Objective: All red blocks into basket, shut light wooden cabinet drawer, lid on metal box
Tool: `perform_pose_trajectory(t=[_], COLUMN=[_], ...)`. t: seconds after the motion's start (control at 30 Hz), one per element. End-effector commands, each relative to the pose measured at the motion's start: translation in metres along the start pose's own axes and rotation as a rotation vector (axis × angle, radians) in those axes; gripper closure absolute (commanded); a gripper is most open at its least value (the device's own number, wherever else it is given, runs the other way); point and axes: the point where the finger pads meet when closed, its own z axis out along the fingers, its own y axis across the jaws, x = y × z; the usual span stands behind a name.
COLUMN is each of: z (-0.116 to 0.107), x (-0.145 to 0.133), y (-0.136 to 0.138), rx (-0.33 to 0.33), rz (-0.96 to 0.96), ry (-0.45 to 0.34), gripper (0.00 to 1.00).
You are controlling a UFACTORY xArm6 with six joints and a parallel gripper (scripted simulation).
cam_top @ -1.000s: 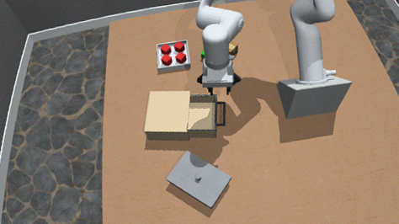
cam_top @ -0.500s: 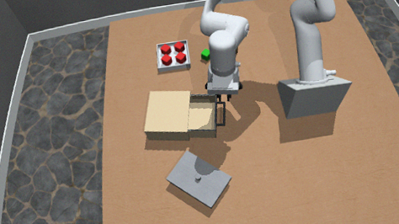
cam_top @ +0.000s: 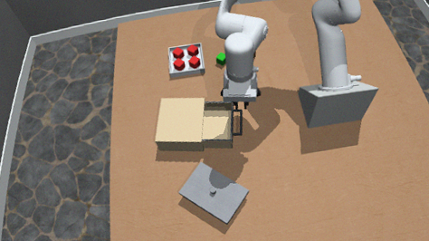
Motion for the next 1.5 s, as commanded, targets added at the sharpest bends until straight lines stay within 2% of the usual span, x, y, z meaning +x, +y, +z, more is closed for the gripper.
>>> perform_pose_trajectory(t=[0.0, 0.8, 1.47], z=[-0.001, 0.003, 0.044], x=[0.001, 0.001, 0.001], y=[0.001, 0.001, 0.001], rx=[-0.002, -0.003, -0.003], rz=[0.001, 0.001, 0.001], ry=[0.003, 0.003, 0.003], gripper=[0.76, 0.76, 0.76])
